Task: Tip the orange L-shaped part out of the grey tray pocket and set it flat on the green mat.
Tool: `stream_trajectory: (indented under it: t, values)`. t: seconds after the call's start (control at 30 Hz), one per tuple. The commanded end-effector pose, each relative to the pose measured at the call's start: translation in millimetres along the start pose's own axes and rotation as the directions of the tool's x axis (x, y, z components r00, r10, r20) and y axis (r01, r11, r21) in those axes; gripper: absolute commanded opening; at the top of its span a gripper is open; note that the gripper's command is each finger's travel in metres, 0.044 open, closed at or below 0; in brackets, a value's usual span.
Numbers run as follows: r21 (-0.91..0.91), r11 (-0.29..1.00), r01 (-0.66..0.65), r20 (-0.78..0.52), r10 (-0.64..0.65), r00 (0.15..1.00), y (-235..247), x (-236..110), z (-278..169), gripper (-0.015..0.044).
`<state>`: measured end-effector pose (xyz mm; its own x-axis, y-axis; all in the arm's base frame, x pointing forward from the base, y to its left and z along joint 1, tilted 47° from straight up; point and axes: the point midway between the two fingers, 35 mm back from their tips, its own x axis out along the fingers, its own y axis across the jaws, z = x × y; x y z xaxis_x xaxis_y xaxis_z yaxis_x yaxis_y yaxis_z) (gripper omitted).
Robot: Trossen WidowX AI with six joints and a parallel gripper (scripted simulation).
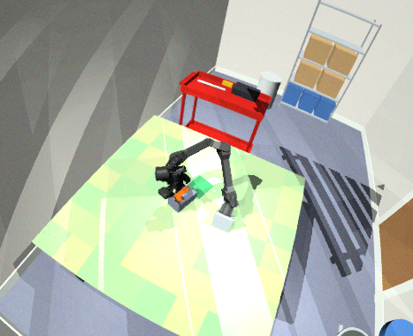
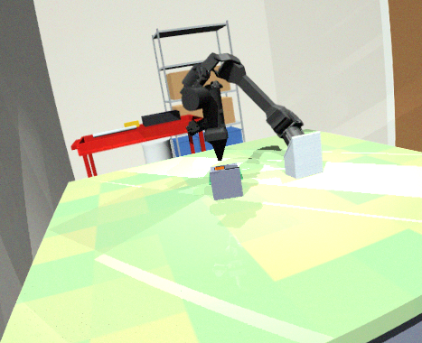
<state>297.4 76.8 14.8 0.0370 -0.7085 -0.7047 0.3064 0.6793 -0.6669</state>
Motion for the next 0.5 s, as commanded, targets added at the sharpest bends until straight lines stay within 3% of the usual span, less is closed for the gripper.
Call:
stream_trajectory:
  t: [0.0,0.47]
  values:
    - [-0.002,1.000,0.018,-0.011,-0.018,1.000,-4.6,42.2,-2.8,0.0180]
    - [-0.002,1.000,0.019,-0.011,-0.019,1.000,-5.6,56.0,-3.4,0.0180]
